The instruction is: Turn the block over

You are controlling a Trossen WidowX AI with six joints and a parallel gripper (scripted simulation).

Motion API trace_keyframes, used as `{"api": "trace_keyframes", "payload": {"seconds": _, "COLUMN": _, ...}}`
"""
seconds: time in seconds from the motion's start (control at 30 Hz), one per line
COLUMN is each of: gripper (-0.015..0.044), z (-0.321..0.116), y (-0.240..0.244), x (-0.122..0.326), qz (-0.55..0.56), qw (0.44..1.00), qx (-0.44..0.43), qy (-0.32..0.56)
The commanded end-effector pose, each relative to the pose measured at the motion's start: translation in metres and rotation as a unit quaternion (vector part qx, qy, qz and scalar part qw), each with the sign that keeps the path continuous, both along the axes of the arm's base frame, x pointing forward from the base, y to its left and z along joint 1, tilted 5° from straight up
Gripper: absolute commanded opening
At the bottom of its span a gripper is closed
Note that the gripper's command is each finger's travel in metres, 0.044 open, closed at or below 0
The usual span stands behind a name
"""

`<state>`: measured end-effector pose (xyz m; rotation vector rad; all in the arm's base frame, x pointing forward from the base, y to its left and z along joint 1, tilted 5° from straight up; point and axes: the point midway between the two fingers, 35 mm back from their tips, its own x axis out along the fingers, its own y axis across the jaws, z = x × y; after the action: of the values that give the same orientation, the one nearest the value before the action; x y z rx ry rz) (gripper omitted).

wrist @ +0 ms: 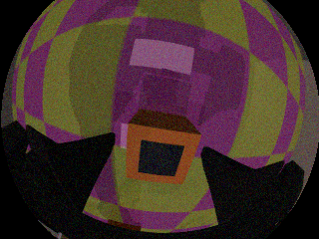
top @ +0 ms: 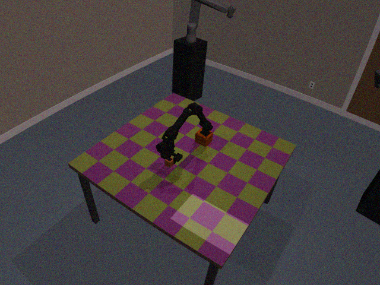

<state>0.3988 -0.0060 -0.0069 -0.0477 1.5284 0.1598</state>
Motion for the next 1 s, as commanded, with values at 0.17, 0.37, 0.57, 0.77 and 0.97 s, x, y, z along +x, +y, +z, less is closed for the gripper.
{"api": "trace_keyframes", "payload": {"seconds": 0.17, "gripper": 0.0223, "z": -0.001, "y": 0.001, "x": -0.001, "qz": -0.002, "qw": 1.0, "qx": 0.002, "qy": 0.001}}
{"api": "trace_keyframes", "payload": {"seconds": 0.37, "gripper": 0.0183, "z": -0.001, "y": 0.001, "x": -0.001, "qz": -0.002, "qw": 1.0, "qx": 0.002, "qy": 0.001}}
{"api": "trace_keyframes", "payload": {"seconds": 0.57, "gripper": 0.0143, "z": -0.001, "y": 0.001, "x": -0.001, "qz": -0.002, "qw": 1.0, "qx": 0.002, "qy": 0.001}}
{"api": "trace_keyframes", "payload": {"seconds": 0.77, "gripper": 0.0103, "z": -0.001, "y": 0.001, "x": -0.001, "qz": -0.002, "qw": 1.0, "qx": 0.002, "qy": 0.001}}
{"api": "trace_keyframes", "payload": {"seconds": 0.97, "gripper": 0.0, "z": 0.029, "y": -0.002, "x": -0.001, "qz": -0.002, "qw": 1.0, "qx": 0.002, "qy": 0.0}}
